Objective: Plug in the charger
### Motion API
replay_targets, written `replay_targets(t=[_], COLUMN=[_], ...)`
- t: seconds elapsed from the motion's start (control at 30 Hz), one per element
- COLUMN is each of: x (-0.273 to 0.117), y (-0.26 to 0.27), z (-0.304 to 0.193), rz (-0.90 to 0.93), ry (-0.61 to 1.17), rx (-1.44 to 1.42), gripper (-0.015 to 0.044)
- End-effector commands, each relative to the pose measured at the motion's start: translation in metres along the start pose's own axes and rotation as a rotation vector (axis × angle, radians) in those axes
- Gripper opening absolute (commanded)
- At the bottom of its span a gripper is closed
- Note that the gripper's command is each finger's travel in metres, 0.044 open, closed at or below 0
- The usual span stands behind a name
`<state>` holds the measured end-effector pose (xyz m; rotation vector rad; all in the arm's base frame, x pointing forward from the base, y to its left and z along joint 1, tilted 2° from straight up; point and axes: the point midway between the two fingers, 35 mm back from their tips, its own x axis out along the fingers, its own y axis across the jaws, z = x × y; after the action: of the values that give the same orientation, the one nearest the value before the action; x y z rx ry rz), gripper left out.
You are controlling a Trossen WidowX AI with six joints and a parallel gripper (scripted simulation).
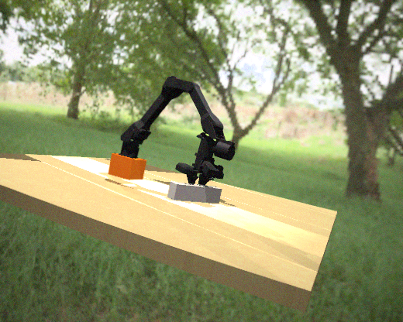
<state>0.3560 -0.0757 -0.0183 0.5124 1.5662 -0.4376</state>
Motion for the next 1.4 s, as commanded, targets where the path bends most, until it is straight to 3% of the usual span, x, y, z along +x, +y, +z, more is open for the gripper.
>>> replay_targets(t=[0.0, 0.33, 0.9, 1.37], x=[-0.001, 0.0, 0.0, 0.0], y=[0.001, 0.0, 0.0, 0.0], z=[0.007, 0.0, 0.0, -0.003], rz=[0.006, 0.0, 0.0, 0.002], ry=[-0.03, 0.0, -0.001, -0.008], rx=[-0.001, 0.0, 0.0, 0.0], gripper=[0.0, 0.0, 0.044, 0.044])
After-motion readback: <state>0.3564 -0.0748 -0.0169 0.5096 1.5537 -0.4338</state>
